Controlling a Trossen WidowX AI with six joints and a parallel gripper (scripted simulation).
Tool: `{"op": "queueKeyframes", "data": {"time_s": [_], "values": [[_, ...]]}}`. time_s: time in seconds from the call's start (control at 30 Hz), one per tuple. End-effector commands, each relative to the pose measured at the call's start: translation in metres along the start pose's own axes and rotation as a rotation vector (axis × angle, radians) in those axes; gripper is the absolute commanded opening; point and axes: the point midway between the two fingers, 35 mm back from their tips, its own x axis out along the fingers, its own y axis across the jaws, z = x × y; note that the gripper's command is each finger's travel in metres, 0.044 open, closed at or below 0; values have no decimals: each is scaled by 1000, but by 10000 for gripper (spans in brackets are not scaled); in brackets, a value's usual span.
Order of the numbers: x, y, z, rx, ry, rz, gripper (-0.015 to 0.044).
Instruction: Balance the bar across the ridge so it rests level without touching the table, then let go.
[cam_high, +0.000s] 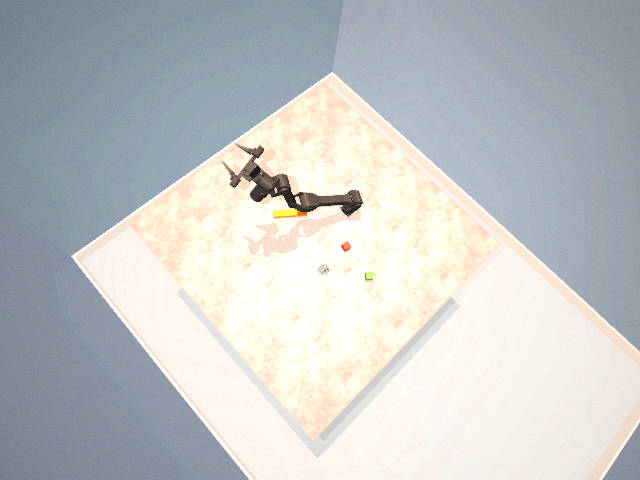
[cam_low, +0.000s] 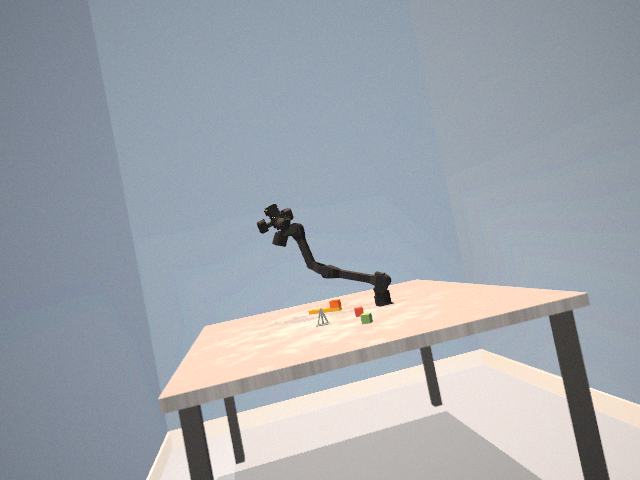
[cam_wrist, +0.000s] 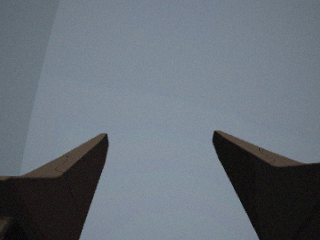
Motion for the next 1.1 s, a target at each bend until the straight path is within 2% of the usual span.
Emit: {"op": "queueKeyframes", "data": {"time_s": [0.0,0.07,0.1,0.47,0.7,1.07], "values": [[0,-1,0,1,-2,-1,374],[3,-9,3,9,-20,-5,321],[5,-15,6,14,-33,-8,315],[17,-116,40,-9,-178,-185,315],[8,-179,67,-47,-278,-317,315],[-12,-249,93,-143,-363,-489,315]]}}
